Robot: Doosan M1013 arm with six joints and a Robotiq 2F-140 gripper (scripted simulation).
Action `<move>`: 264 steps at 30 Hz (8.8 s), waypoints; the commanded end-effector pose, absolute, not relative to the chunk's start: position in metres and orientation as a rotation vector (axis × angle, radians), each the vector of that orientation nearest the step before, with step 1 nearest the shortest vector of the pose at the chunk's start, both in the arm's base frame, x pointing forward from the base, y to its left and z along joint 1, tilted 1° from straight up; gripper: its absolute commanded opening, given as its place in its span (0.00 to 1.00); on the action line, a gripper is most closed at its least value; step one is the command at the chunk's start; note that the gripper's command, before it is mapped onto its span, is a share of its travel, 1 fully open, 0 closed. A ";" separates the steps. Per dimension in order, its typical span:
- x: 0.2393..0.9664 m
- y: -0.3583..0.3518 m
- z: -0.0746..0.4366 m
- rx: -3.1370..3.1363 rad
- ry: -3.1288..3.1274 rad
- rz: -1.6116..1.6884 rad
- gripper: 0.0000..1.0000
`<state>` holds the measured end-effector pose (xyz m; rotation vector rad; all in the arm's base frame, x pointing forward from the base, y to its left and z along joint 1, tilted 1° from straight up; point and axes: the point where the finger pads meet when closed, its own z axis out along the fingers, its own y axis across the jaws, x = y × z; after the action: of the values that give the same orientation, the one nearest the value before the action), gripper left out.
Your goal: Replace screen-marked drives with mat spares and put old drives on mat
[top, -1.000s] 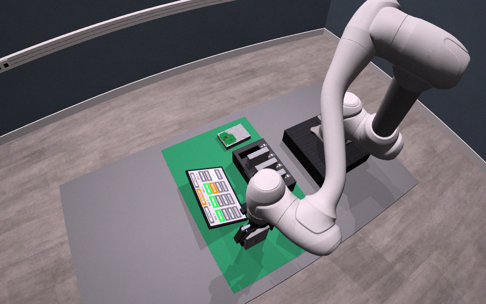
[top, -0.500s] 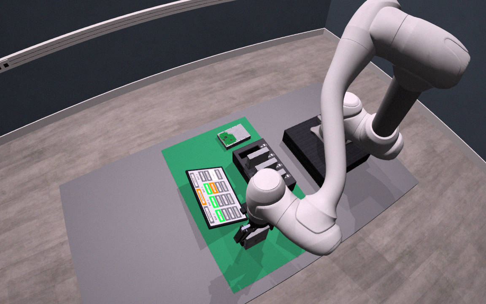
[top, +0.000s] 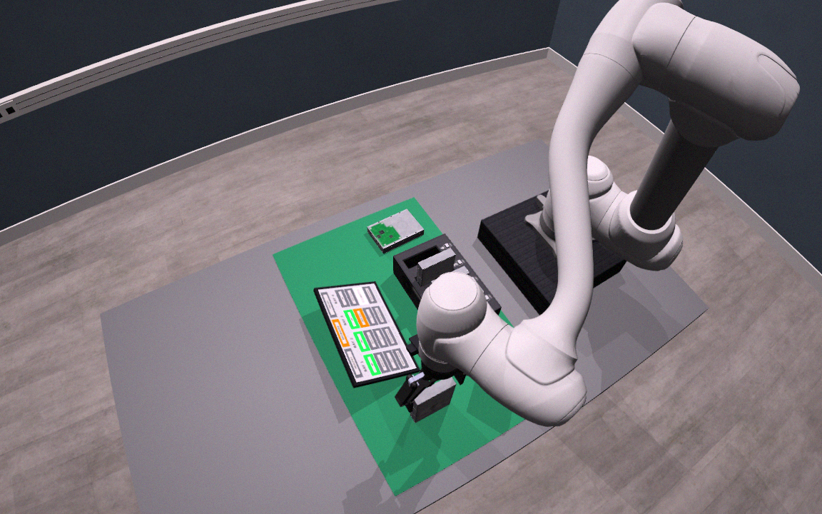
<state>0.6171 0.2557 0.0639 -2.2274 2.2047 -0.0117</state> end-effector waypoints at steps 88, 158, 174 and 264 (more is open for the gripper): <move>0.416 0.264 0.152 -0.696 3.051 -0.002 0.10; 0.416 0.264 0.126 -0.696 3.051 -0.002 0.89; 0.416 0.264 0.111 -0.696 3.051 -0.002 0.89; 0.417 0.265 0.069 -0.696 3.051 -0.002 0.89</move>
<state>0.4164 0.2643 0.0714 -0.6967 3.0525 -0.0037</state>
